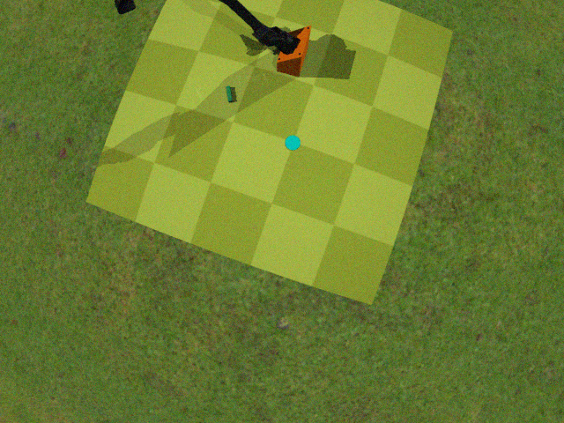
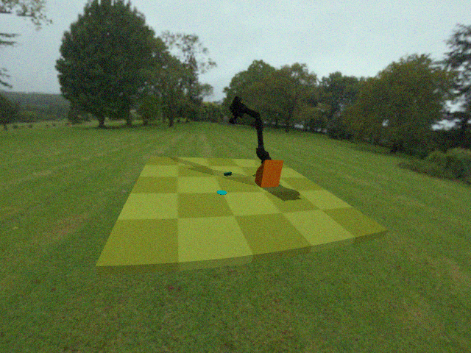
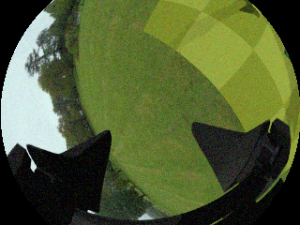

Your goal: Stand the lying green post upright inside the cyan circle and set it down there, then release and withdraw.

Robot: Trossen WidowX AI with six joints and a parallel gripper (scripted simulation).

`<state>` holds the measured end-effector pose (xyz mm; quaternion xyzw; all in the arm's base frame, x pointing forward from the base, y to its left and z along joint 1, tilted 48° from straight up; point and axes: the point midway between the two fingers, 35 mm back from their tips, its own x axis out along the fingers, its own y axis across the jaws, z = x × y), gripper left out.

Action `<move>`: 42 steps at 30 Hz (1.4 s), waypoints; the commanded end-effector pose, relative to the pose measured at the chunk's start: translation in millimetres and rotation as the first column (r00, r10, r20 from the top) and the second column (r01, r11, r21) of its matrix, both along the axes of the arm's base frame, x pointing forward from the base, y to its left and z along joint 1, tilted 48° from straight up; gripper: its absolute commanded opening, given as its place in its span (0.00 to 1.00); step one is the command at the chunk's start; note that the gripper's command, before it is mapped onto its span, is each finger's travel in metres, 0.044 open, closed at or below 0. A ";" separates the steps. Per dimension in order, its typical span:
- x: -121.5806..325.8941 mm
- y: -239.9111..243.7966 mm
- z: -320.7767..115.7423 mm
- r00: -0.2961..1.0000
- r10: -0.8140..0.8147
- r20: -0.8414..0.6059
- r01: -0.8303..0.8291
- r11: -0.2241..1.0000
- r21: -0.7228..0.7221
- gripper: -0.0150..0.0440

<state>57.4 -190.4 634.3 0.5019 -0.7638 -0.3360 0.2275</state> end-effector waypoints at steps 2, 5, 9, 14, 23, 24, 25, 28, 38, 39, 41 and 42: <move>1.9 -1.0 0.0 1.000 0.013 -0.028 -0.013 1.000 0.002 0.84; 18.1 -6.4 -4.9 0.982 0.069 -0.175 -0.063 0.997 0.039 0.71; 54.1 -13.4 -22.3 0.896 0.160 -0.415 -0.113 0.984 0.137 0.65; 98.0 -17.2 -49.4 0.693 0.278 -0.665 -0.140 0.957 0.255 0.65; 168.2 -10.7 -111.5 0.139 0.432 -0.891 -0.104 0.901 0.421 0.65; 175.0 -9.0 -119.3 0.069 0.441 -0.895 -0.095 0.896 0.434 0.65; 181.6 -7.1 -127.2 -0.001 0.447 -0.894 -0.086 0.891 0.446 0.65; 199.8 -0.4 -152.0 -0.210 0.454 -0.866 -0.055 0.879 0.474 0.65; 242.0 31.2 -241.2 -0.791 0.333 -0.514 0.048 0.870 0.490 0.65; 244.4 34.9 -250.5 -0.832 0.310 -0.461 0.056 0.872 0.486 0.65; 248.4 42.5 -269.0 -0.900 0.261 -0.348 0.069 0.876 0.477 0.65; 249.8 46.4 -278.3 -0.928 0.234 -0.290 0.075 0.879 0.471 0.65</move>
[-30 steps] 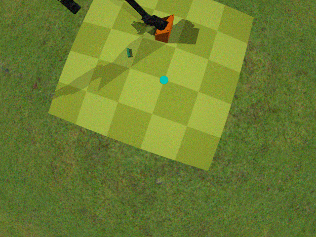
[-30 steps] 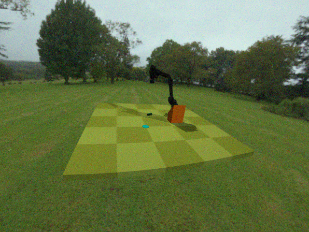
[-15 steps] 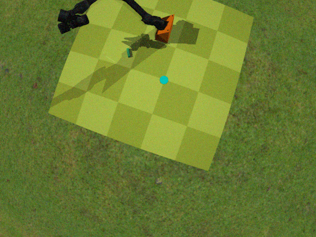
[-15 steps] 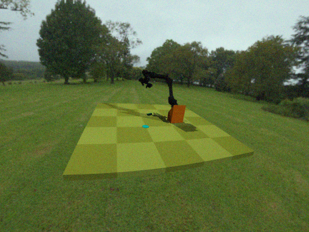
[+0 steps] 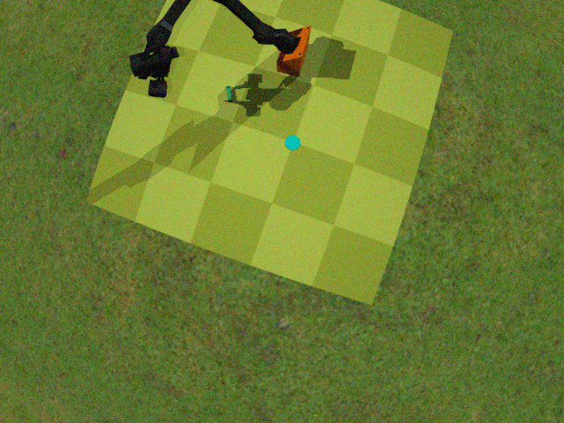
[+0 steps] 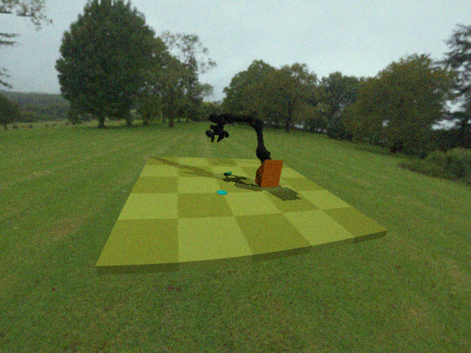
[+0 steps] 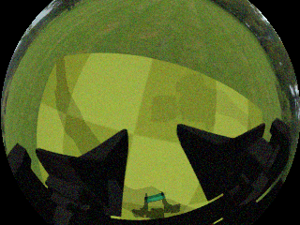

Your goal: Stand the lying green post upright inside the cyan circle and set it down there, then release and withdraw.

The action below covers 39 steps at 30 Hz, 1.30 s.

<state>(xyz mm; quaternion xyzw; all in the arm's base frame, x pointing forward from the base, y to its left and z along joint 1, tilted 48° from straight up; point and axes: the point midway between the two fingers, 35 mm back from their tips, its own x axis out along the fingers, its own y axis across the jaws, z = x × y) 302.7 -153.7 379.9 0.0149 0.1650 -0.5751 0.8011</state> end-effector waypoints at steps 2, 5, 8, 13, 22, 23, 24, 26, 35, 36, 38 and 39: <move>6.4 17.5 -42.4 0.949 0.127 -0.288 -0.129 0.992 0.013 0.65; 6.7 29.4 -69.9 0.862 0.207 -0.463 -0.213 0.976 0.040 0.65; 3.9 41.2 -96.9 0.736 0.277 -0.618 -0.292 0.953 0.080 0.65; -7.2 59.9 -139.8 0.458 0.363 -0.811 -0.401 0.899 0.176 0.65; -45.5 87.8 -207.3 -0.149 0.392 -0.908 -0.488 0.769 0.412 0.65; -50.0 89.8 -212.7 -0.205 0.385 -0.900 -0.488 0.757 0.435 0.65; -52.8 91.0 -215.8 -0.238 0.381 -0.893 -0.487 0.749 0.449 0.65; -53.7 91.4 -216.9 -0.249 0.380 -0.891 -0.486 0.746 0.454 0.65; -41.7 64.5 -247.5 -0.249 0.394 -0.885 -0.483 0.741 0.466 0.65; -39.8 58.0 -253.8 -0.249 0.395 -0.885 -0.484 0.741 0.466 0.65; -37.2 44.4 -265.8 -0.248 0.394 -0.885 -0.484 0.741 0.465 0.65; -36.4 37.4 -271.5 -0.248 0.392 -0.886 -0.485 0.741 0.464 0.65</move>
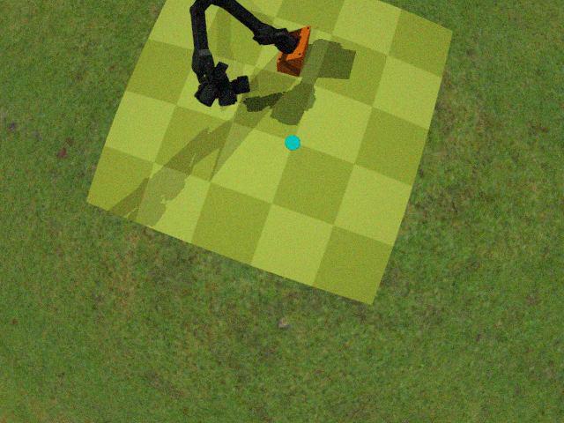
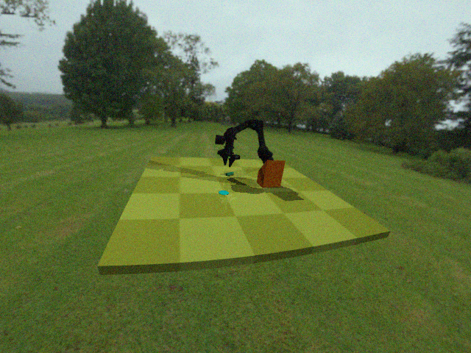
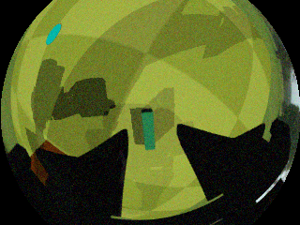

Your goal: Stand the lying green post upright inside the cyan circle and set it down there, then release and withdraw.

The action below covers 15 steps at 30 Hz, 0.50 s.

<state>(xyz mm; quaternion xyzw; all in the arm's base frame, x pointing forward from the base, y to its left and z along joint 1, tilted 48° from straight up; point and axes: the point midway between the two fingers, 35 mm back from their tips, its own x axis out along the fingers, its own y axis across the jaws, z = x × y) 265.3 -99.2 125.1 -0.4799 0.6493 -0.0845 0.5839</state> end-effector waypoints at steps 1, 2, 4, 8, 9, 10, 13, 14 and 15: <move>1.4 -24.3 -22.2 1.000 0.003 -0.009 -0.003 1.000 -0.003 0.65; 1.4 -31.5 -27.5 1.000 0.004 -0.009 -0.004 1.000 -0.006 0.65; 0.4 -44.9 -36.6 1.000 0.005 -0.008 -0.005 1.000 -0.015 0.65; -0.3 -49.8 -39.7 1.000 0.005 -0.008 -0.005 1.000 -0.019 0.65; -0.3 -49.8 -39.7 1.000 0.005 -0.008 -0.005 1.000 -0.019 0.60; -0.3 -49.8 -39.7 1.000 0.005 -0.008 -0.005 1.000 -0.019 0.56; -0.3 -49.8 -39.7 1.000 0.005 -0.008 -0.005 1.000 -0.019 0.43; -0.3 -49.8 -39.7 1.000 0.005 -0.008 -0.005 1.000 -0.019 0.38; -0.3 -49.8 -39.7 1.000 0.005 -0.008 -0.005 1.000 -0.019 0.34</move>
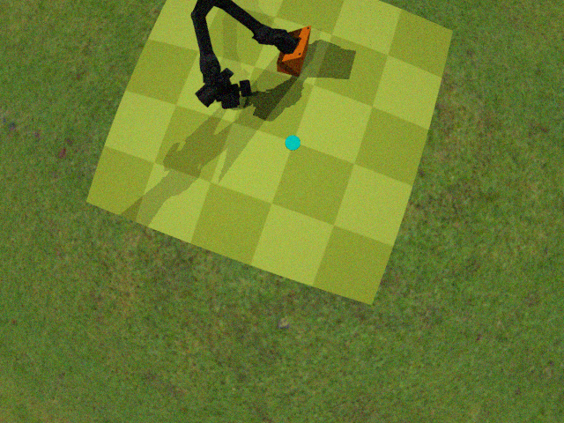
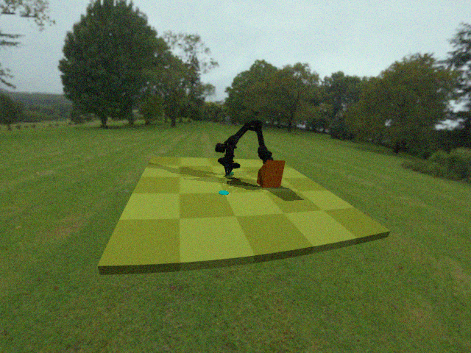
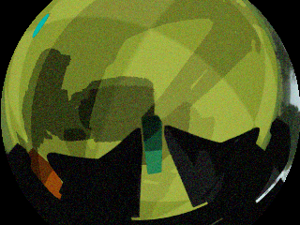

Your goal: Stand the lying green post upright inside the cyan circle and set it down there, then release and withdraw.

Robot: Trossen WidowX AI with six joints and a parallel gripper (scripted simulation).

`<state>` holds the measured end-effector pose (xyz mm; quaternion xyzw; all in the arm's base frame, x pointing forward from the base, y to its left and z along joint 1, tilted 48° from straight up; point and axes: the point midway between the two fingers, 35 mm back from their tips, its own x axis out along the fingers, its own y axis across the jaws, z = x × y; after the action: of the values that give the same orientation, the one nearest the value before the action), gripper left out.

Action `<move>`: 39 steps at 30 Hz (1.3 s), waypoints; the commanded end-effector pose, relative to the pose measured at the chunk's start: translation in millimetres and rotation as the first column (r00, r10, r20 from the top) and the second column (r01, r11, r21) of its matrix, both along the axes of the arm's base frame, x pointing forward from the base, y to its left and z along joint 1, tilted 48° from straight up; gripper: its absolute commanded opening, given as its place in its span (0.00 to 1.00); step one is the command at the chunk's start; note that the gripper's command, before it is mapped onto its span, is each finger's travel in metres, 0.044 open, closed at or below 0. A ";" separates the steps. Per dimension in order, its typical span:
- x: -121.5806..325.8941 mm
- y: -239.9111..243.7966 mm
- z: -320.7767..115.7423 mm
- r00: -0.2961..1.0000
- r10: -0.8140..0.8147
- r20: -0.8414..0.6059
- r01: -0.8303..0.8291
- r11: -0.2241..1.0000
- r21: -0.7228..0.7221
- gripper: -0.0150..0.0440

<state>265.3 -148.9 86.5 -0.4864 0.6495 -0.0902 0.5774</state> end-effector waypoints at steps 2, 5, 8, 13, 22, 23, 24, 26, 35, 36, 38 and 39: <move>-0.2 -0.1 -1.2 1.000 0.005 -0.004 -0.005 1.000 0.002 0.29; -0.2 0.3 -0.9 1.000 0.005 -0.004 -0.005 1.000 0.003 0.29; 0.6 6.2 2.9 1.000 0.004 -0.004 -0.004 1.000 0.007 0.29; 1.4 18.7 11.4 1.000 0.004 -0.005 -0.004 1.000 0.015 0.29; 0.1 40.6 28.5 1.000 0.002 -0.007 -0.002 1.000 0.023 0.29; -0.3 42.9 30.5 1.000 0.002 -0.007 -0.002 1.000 0.023 0.29; -0.7 45.3 32.5 1.000 0.002 -0.007 -0.002 1.000 0.023 0.29; -1.6 49.9 36.6 1.000 0.002 -0.007 -0.002 1.000 0.023 0.29; -7.8 69.8 56.3 1.000 0.003 -0.008 -0.002 1.000 0.019 0.29; -8.7 71.8 58.6 1.000 0.003 -0.008 -0.003 1.000 0.018 0.29; -10.5 75.9 63.3 1.000 0.003 -0.008 -0.003 1.000 0.016 0.29; -11.5 77.9 65.7 1.000 0.003 -0.007 -0.003 1.000 0.015 0.29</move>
<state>255.1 -75.9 144.6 -0.4831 0.6541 -0.0783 0.5768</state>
